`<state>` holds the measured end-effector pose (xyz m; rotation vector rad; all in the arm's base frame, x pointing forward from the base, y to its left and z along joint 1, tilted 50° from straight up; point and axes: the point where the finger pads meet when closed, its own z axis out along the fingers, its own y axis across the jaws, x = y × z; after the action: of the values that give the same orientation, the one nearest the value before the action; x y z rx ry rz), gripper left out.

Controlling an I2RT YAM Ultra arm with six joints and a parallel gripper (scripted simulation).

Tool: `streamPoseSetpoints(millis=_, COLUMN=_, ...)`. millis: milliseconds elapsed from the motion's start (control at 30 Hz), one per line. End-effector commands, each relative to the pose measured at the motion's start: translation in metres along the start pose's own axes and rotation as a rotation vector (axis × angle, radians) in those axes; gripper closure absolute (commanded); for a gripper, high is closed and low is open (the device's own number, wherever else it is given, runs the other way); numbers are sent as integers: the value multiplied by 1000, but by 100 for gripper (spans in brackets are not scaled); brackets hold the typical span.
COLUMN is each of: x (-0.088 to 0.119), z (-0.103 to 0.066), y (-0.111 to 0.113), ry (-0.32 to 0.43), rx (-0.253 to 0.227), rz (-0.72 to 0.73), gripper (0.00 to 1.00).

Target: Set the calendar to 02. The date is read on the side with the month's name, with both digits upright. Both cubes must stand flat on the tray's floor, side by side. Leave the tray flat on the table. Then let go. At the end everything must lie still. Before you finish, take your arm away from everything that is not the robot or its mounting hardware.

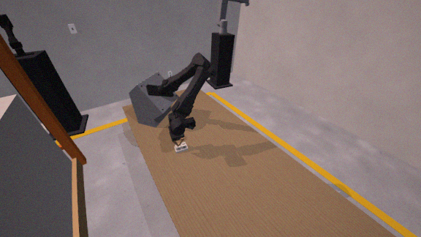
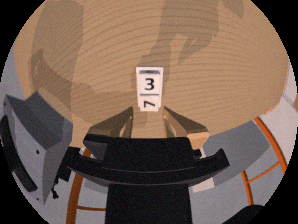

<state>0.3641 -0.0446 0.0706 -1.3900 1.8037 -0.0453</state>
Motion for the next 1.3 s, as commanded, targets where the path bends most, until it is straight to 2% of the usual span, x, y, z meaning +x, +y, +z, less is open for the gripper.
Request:
streamPoseSetpoints(millis=0, x=1, z=0, y=-5, ry=1, rx=17, rz=1, gripper=55)
streamPoseSetpoints(millis=433, x=1, z=7, y=-5, ry=1, rx=17, rz=1, gripper=55)
streamPoseSetpoints(millis=1267, x=1, z=7, y=-5, ry=1, rx=17, rz=1, gripper=55)
